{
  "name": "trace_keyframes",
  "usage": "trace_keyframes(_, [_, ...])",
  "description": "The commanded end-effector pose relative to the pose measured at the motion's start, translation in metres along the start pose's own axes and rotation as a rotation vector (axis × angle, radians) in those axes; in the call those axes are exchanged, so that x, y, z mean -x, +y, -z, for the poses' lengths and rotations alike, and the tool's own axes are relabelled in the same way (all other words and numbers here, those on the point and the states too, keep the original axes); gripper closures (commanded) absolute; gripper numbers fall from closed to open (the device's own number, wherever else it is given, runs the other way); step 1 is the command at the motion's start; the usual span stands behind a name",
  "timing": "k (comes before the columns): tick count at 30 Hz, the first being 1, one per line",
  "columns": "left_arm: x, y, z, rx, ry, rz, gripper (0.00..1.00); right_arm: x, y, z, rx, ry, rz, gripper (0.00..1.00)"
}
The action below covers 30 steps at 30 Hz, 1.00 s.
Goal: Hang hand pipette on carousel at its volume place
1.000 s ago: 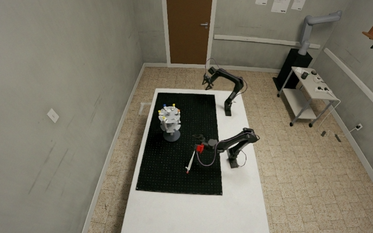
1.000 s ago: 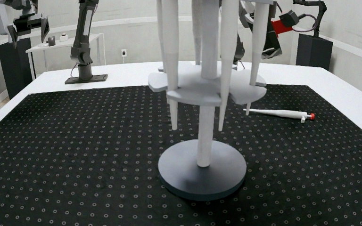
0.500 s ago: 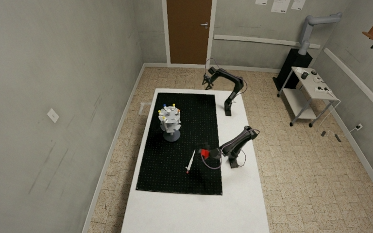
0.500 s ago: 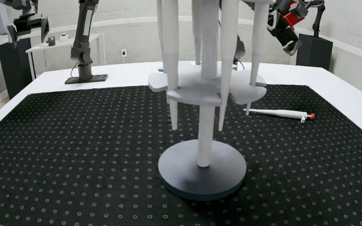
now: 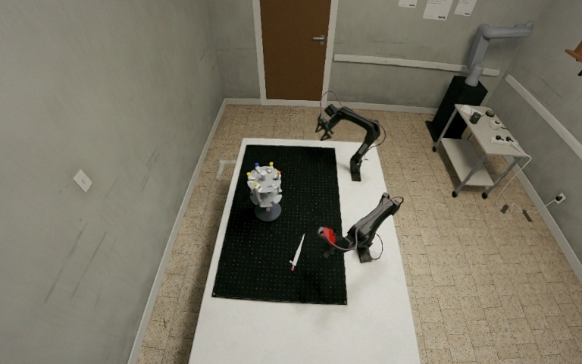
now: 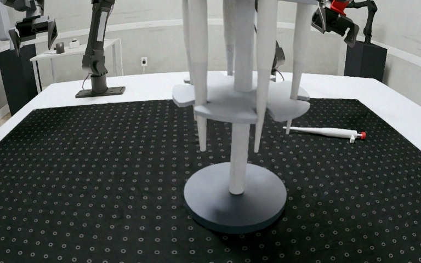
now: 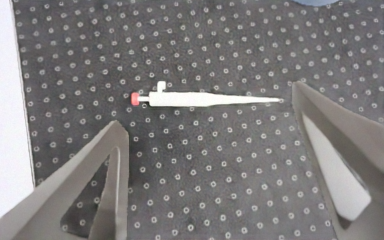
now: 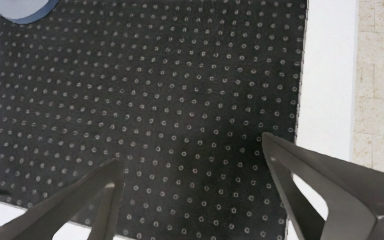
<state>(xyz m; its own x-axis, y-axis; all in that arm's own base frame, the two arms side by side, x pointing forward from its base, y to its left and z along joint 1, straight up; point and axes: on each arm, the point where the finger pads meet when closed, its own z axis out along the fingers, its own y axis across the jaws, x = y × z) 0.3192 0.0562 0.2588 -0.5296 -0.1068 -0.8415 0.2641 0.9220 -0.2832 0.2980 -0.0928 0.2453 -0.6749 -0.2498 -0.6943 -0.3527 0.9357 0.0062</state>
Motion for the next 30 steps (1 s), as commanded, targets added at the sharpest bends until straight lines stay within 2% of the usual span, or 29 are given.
trace_keyframes(1, [-0.007, -0.003, 0.000, -0.005, 0.178, -0.217, 0.00, 0.007, -0.004, 0.004, -0.009, -0.024, 0.012, 0.00])
trace_keyframes(4, [-0.007, -0.003, 0.000, -0.003, 0.253, -0.315, 0.00, 0.007, -0.004, 0.004, -0.009, -0.024, 0.012, 0.00])
trace_keyframes(6, [-0.007, -0.003, 0.000, -0.003, 0.253, -0.315, 0.00, 0.007, -0.004, 0.004, -0.009, -0.024, 0.012, 0.00])
trace_keyframes(7, [-0.007, -0.003, 0.000, -0.008, 0.319, -0.378, 0.00, 0.007, -0.004, 0.004, -0.009, -0.024, 0.012, 0.00])
trace_keyframes(12, [-0.009, -0.003, 0.002, -0.002, 0.306, -0.370, 0.00, 0.007, -0.004, 0.004, -0.009, -0.024, 0.012, 0.00])
trace_keyframes(13, [-0.008, -0.008, -0.005, -0.010, 0.303, -0.345, 0.51, 0.007, -0.004, 0.004, -0.009, -0.024, 0.012, 0.00])
trace_keyframes(14, [-0.018, -0.019, -0.007, -0.013, 0.292, -0.293, 0.51, 0.007, -0.004, 0.004, -0.009, -0.024, 0.012, 0.00])
trace_keyframes(21, [-0.017, -0.054, -0.042, -0.023, 0.160, -0.077, 0.51, 0.007, -0.004, 0.004, -0.009, -0.024, 0.012, 0.00])
trace_keyframes(26, [-0.017, -0.055, -0.043, -0.030, 0.117, 0.012, 0.51, 0.007, -0.004, 0.004, -0.009, -0.024, 0.012, 0.00])
trace_keyframes(30, [-0.017, -0.055, -0.043, -0.030, 0.117, 0.012, 0.51, 0.007, -0.004, 0.004, -0.009, -0.024, 0.012, 0.00])
